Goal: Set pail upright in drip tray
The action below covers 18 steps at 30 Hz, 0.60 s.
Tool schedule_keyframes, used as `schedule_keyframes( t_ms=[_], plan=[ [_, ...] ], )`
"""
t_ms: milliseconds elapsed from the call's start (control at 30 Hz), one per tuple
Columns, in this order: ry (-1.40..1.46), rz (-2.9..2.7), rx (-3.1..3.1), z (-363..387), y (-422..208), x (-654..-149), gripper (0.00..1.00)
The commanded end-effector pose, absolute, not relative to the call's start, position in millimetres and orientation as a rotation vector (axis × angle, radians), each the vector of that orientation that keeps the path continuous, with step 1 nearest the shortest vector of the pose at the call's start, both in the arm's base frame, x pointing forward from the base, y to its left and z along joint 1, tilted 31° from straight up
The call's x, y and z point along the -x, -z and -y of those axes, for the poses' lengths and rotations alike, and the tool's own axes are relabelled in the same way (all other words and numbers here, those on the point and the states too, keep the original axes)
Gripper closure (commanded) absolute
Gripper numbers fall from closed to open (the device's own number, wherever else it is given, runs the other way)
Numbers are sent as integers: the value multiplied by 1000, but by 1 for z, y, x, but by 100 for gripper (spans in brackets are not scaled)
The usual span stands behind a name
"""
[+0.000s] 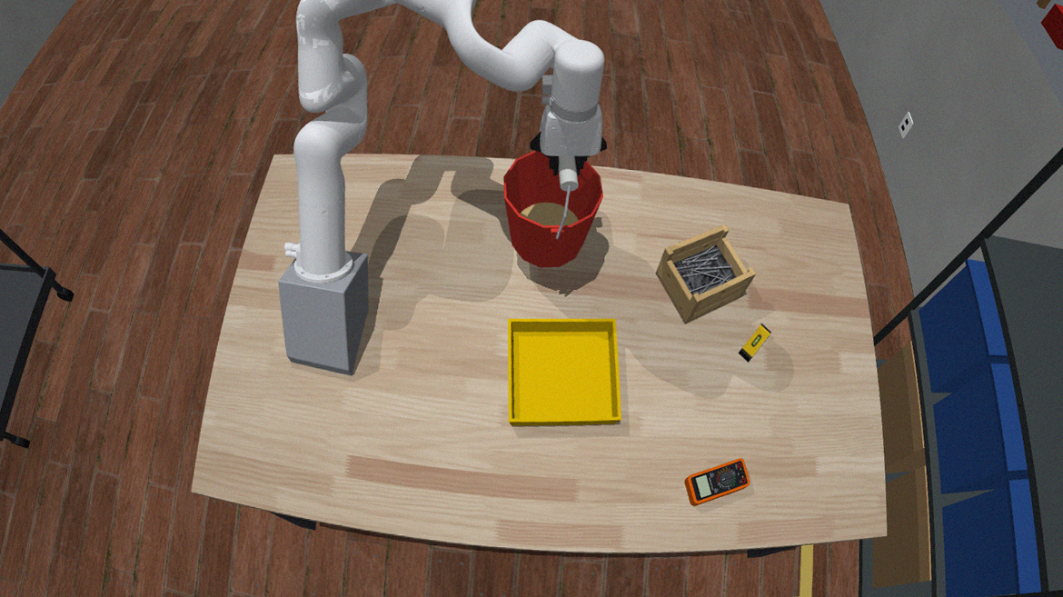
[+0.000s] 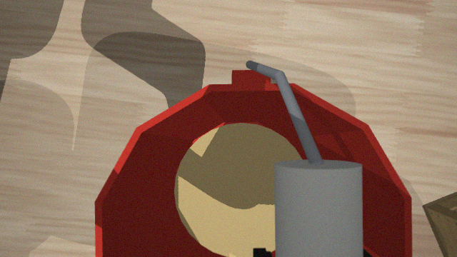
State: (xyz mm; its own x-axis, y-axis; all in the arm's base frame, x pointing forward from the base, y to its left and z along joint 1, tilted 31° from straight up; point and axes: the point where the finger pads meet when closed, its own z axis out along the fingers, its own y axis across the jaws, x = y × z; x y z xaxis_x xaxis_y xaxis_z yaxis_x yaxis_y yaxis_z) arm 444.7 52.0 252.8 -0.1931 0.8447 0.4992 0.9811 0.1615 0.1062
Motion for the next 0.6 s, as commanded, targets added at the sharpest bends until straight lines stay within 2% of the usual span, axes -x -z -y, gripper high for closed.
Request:
schedule_keyframes(
  t_ms=[0,567],
  plan=[
    [594,2123,1751,-45,-251,-448,100],
    [594,2123,1751,-9,-230,-459,100]
  ],
)
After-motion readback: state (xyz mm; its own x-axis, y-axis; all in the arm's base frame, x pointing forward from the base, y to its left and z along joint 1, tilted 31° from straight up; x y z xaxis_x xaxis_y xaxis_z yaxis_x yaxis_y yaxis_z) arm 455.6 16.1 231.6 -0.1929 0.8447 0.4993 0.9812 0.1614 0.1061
